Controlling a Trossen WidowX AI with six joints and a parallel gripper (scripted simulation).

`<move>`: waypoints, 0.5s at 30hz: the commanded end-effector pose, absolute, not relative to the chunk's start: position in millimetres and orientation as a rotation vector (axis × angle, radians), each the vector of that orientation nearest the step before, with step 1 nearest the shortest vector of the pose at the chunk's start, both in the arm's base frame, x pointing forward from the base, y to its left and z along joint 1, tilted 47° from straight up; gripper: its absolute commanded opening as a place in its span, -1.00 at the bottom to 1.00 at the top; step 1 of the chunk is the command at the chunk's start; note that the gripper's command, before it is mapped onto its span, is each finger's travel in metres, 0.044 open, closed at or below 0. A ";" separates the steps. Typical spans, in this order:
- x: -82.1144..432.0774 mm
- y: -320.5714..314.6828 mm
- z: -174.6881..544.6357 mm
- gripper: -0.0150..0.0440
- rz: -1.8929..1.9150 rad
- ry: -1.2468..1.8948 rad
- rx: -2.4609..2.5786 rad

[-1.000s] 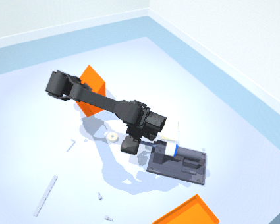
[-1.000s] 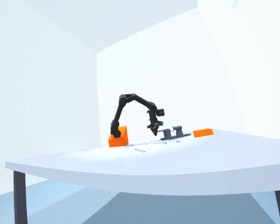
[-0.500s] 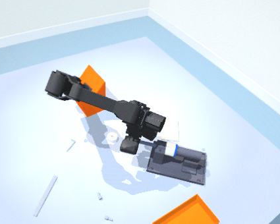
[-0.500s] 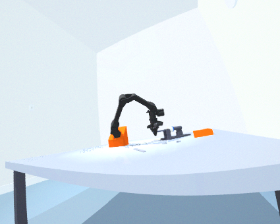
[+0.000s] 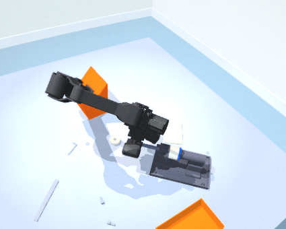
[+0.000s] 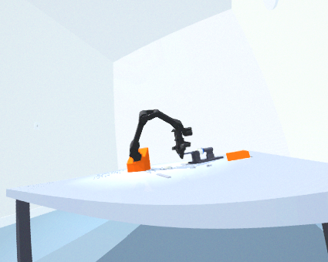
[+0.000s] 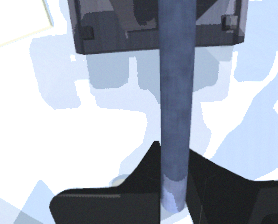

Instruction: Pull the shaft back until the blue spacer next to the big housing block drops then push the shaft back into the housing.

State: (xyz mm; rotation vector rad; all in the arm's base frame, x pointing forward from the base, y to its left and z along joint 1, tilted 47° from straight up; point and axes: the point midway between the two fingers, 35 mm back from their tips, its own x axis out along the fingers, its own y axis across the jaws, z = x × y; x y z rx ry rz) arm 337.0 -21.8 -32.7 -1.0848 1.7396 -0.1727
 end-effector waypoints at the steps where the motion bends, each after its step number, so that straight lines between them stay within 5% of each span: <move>1: 336.4 -22.2 -32.0 -0.49 -0.174 1.739 -1.088; 15: 335.1 -22.7 -31.3 -0.49 -0.174 1.739 -1.088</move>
